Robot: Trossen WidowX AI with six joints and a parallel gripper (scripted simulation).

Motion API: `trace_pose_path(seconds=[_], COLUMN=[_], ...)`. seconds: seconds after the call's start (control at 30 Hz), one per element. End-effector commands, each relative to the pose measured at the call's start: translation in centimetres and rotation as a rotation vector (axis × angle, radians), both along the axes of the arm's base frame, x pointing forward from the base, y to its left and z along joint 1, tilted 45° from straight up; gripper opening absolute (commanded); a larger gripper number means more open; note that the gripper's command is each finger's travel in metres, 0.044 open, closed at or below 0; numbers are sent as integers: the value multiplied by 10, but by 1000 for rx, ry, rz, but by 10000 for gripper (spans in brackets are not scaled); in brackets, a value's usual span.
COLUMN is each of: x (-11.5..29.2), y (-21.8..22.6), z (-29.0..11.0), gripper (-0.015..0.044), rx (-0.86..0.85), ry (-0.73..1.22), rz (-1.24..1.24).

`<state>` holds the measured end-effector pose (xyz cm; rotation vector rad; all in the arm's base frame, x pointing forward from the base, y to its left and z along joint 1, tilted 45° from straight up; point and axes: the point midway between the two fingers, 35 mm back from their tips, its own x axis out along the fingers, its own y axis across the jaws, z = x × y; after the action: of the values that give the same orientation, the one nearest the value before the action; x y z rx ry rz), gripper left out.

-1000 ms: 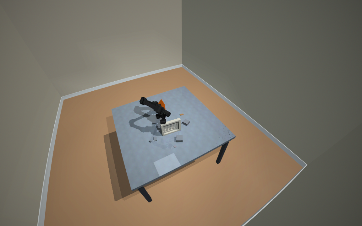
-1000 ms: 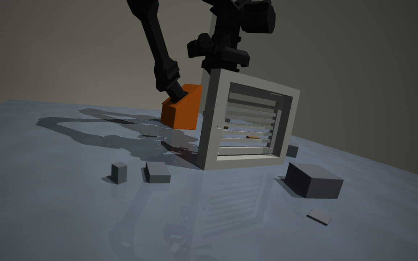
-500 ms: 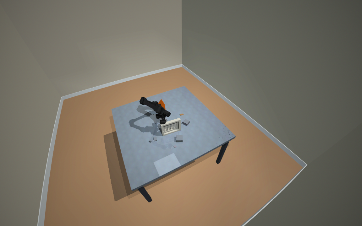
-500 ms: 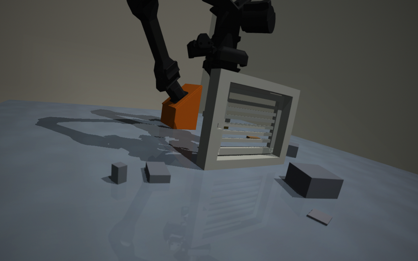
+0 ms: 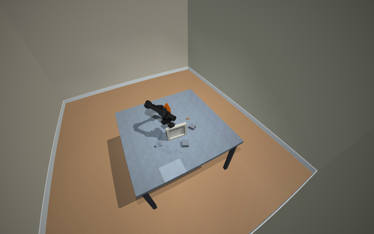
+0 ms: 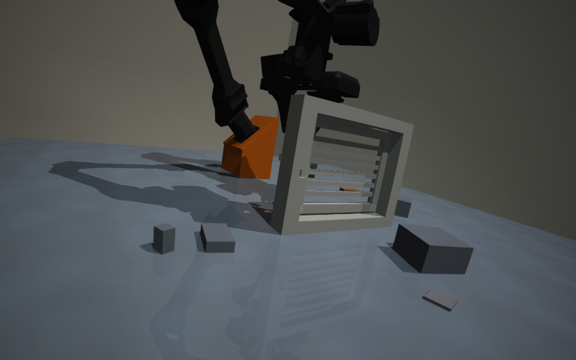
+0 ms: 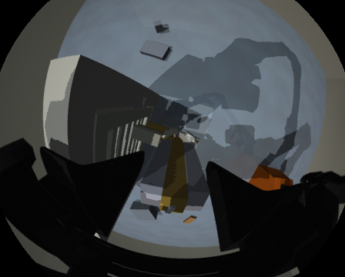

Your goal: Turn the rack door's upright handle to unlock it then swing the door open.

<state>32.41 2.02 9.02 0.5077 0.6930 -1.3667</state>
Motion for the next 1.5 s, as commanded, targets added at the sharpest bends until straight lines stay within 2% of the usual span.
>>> trace_pose_path(seconds=[0.0, 1.47], x=[0, 0], y=[0, 0], z=[0, 0], gripper=[297, 297], rx=[-9, -141], ry=[131, 1667], rz=[133, 1674])
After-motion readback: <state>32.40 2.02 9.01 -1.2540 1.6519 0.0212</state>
